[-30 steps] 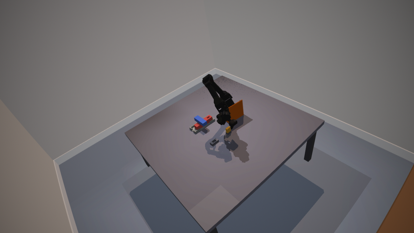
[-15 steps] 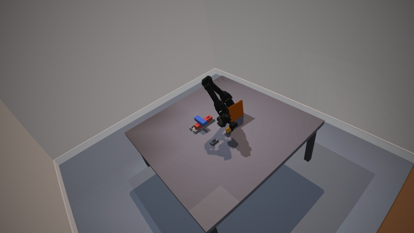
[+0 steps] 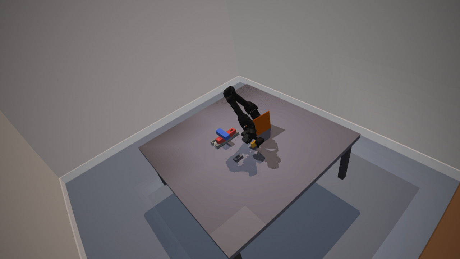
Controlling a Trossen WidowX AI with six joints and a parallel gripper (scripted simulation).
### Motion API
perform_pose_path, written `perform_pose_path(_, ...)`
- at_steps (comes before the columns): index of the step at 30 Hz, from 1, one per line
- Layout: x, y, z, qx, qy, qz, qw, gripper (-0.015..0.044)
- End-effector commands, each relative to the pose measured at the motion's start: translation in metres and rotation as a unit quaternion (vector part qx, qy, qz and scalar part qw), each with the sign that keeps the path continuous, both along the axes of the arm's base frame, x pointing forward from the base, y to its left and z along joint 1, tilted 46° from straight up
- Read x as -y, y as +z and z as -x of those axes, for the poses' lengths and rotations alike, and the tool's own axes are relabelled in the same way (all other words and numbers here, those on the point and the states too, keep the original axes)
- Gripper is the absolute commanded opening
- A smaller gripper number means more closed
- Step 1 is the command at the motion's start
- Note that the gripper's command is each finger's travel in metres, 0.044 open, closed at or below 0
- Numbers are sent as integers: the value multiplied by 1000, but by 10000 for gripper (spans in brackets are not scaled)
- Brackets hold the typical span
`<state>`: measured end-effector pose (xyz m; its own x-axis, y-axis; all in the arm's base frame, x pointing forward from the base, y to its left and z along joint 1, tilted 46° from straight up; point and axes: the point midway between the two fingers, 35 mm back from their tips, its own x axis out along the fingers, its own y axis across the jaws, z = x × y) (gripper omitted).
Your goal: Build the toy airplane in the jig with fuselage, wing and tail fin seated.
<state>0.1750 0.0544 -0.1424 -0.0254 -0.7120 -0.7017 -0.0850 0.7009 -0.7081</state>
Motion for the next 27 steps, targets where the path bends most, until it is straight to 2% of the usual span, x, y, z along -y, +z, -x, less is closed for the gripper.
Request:
perform_pose_path(1,2,-1,0,0,4,1,1000,361)
perform_pose_path(13,2,-1,0,0,4,1,1000,46)
perform_pose_path(20,2,-1,0,0,4,1,1000,0)
perform_pose_path(27,-14,0,-8,10,13,-19,1000,0)
